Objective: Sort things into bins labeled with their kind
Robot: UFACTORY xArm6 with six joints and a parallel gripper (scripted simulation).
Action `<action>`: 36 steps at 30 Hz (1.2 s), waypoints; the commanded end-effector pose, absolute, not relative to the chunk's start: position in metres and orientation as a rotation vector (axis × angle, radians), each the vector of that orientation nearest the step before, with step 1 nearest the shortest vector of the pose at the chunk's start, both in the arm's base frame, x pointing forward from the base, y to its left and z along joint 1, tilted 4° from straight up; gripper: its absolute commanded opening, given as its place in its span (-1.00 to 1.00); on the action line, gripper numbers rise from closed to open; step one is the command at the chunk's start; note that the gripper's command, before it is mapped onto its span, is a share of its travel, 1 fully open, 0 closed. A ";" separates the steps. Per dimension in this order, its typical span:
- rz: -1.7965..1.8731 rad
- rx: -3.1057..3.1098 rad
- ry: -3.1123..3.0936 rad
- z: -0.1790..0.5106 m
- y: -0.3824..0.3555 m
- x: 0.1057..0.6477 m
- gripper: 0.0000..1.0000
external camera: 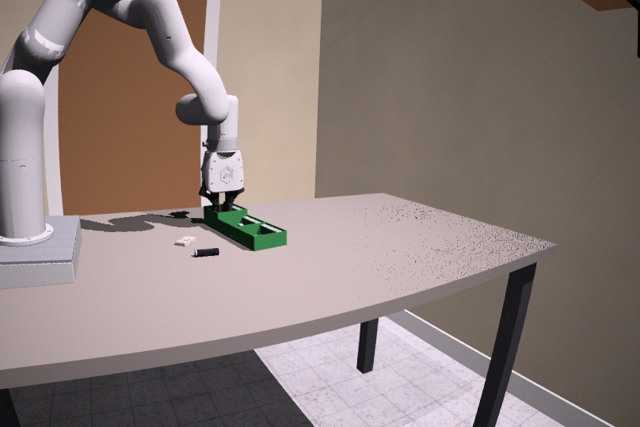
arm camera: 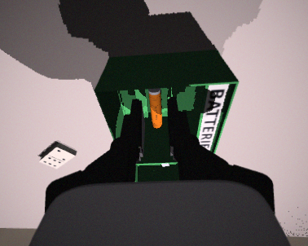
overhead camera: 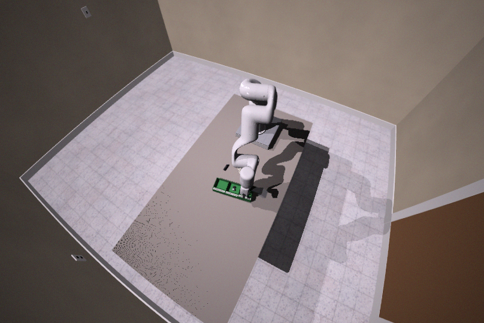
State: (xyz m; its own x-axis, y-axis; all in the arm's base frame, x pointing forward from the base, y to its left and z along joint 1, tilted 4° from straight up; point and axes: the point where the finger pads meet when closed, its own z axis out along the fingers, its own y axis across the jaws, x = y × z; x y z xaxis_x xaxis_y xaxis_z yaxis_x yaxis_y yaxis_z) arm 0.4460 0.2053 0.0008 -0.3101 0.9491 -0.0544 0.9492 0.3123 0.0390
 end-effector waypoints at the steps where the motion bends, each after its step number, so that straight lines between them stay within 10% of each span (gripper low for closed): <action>1: 0.006 1.802 2.488 0.008 0.206 0.447 -0.53; 36: 0.012 1.925 2.395 0.053 0.192 0.440 -0.44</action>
